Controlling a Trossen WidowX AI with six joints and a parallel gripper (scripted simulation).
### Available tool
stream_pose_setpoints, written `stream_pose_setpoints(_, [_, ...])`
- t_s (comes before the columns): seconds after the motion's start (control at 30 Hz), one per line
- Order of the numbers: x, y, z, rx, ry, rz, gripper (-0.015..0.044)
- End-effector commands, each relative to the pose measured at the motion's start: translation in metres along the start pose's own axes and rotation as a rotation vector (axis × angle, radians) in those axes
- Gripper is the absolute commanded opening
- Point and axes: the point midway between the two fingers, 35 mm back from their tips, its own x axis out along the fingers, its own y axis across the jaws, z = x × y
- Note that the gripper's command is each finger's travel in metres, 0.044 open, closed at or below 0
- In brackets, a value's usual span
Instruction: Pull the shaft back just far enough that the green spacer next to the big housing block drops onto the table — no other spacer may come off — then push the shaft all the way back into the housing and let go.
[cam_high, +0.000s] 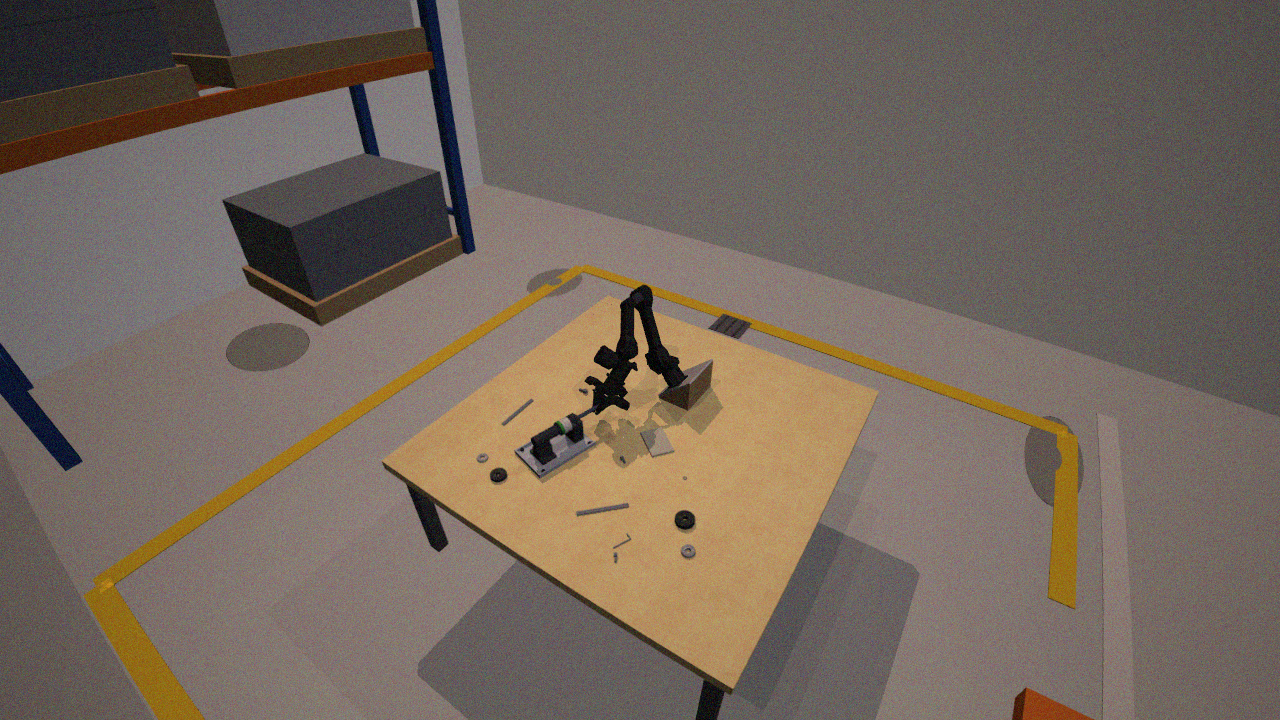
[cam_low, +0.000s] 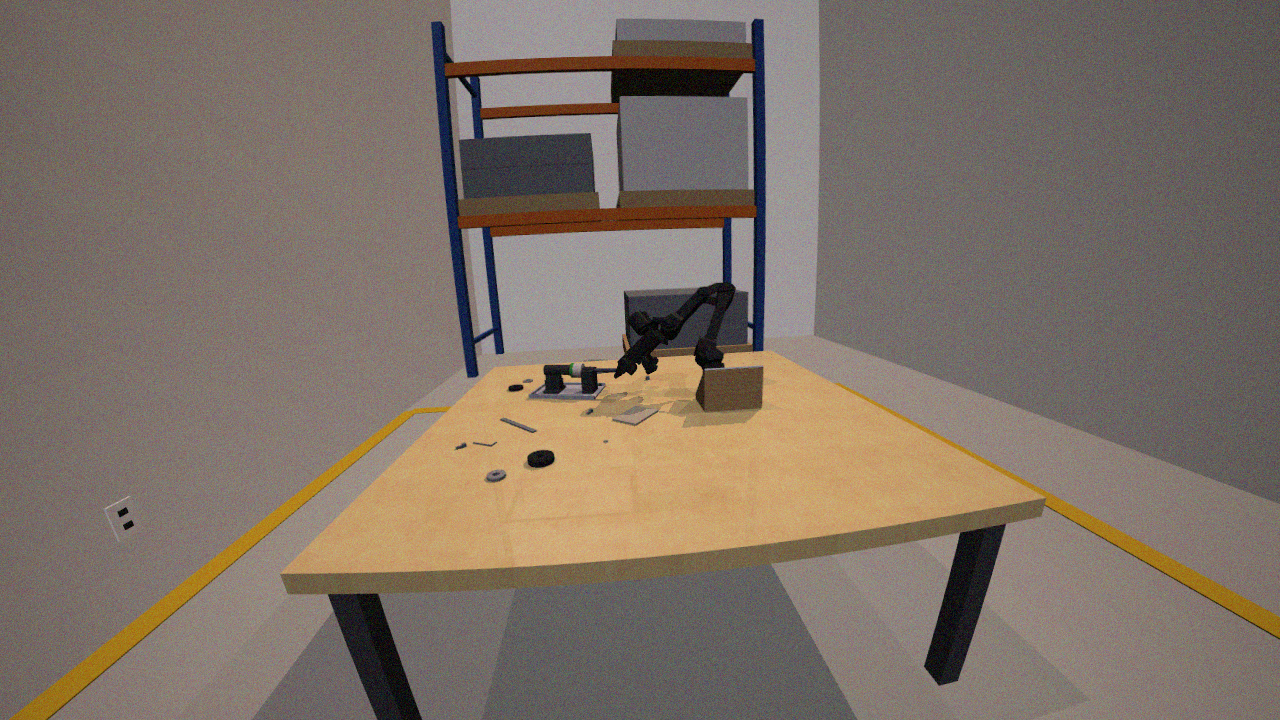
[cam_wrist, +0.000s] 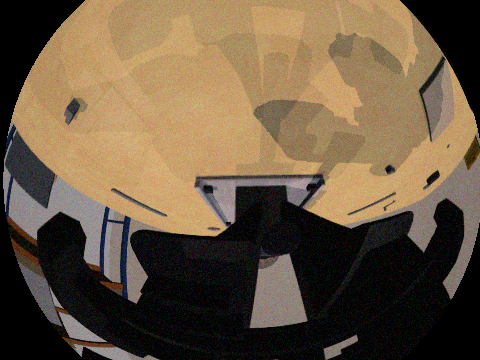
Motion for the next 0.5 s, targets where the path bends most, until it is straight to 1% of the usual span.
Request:
stream_pose_setpoints(0.0, [-0.0004,-0.0002,0.0007,0.003,-0.001,-0.001,0.0000])
stream_pose_setpoints(0.47, [-0.0009,0.0000,0.0010,0.000,0.000,0.000,0.0000])
